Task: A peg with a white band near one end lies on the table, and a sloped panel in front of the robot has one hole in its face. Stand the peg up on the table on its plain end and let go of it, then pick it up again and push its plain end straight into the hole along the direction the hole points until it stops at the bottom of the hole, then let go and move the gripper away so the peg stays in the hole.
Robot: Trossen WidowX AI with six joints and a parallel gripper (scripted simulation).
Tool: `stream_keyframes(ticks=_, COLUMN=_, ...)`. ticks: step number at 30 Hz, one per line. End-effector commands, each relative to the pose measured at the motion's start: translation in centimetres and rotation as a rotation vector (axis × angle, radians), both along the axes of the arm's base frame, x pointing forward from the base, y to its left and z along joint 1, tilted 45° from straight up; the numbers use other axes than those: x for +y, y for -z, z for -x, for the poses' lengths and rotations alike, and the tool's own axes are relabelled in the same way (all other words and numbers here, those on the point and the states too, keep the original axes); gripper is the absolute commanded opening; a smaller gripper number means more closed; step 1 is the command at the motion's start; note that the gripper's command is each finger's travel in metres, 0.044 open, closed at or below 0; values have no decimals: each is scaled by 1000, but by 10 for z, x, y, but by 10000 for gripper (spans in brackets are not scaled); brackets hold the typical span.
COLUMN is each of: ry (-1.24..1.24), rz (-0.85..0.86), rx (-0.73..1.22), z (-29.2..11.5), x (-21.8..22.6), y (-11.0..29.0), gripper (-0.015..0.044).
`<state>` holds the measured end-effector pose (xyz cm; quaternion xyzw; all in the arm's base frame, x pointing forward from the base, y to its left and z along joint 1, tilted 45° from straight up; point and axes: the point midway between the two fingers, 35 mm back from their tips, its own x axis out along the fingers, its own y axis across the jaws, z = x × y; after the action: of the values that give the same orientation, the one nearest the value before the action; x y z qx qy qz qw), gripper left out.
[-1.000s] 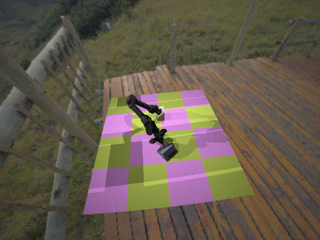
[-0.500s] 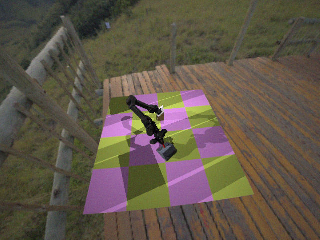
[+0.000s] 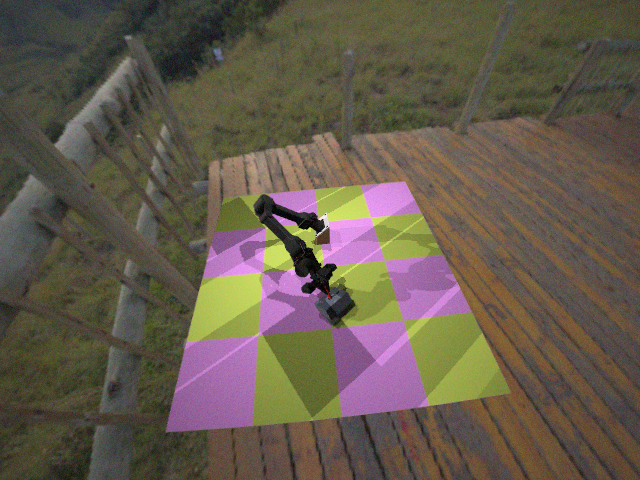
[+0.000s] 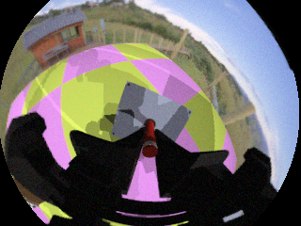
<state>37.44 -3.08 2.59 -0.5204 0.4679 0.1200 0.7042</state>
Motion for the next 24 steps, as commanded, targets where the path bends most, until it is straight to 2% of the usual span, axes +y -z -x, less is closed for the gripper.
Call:
stream_keyframes(ticks=1, ry=-6, rz=-1, rx=5, z=-2, x=0, y=4, gripper=0)
stream_keyframes(ticks=24, ry=0, rz=0, rx=0, z=-6, x=-4, y=9, gripper=0)
